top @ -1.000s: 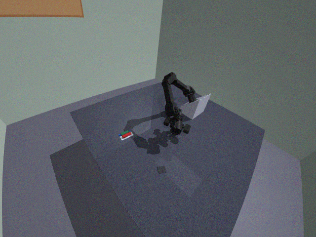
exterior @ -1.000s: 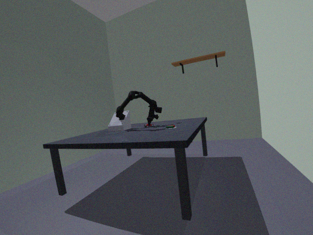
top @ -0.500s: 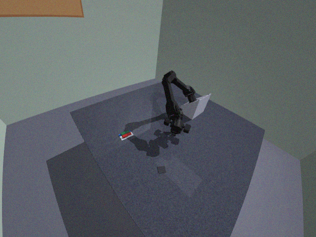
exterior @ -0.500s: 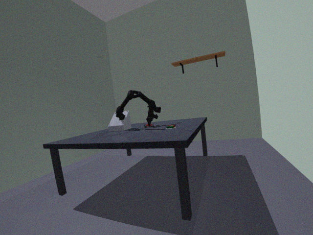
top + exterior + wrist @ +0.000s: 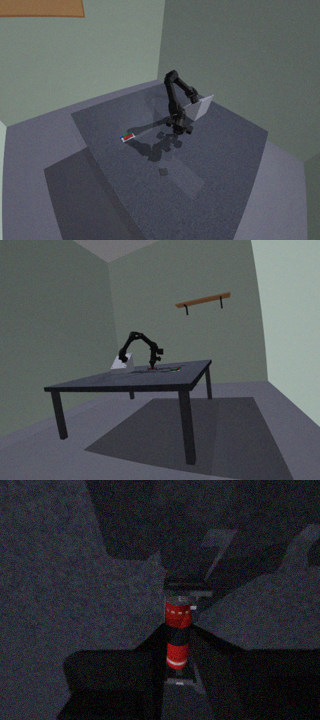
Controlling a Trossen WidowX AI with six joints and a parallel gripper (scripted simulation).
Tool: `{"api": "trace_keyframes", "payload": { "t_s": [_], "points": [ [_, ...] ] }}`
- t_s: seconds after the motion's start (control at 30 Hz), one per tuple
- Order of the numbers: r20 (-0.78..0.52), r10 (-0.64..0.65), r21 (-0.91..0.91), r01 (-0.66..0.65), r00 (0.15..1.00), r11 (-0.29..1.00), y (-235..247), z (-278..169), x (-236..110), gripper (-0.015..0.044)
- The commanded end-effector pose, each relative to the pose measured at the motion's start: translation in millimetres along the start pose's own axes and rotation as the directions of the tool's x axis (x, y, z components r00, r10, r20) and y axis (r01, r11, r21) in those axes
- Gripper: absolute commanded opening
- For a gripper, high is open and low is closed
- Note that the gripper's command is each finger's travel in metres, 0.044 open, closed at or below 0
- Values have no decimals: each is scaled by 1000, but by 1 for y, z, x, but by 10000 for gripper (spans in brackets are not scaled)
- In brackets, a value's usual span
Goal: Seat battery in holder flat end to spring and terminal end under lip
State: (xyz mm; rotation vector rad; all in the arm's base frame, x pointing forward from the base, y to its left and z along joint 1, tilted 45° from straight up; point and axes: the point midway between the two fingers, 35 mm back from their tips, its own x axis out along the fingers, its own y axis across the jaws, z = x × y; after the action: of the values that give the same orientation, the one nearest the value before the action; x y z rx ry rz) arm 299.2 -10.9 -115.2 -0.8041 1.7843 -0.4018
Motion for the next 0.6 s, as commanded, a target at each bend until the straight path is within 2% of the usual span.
{"api": "trace_keyframes", "payload": {
  "t_s": [0.0,0.57],
  "points": [
    [25,-3,6,3,1000,1000,-2,2,0,65],
    [91,2,4,-3,996,1000,-3,-1,2,65]
  ]
}}
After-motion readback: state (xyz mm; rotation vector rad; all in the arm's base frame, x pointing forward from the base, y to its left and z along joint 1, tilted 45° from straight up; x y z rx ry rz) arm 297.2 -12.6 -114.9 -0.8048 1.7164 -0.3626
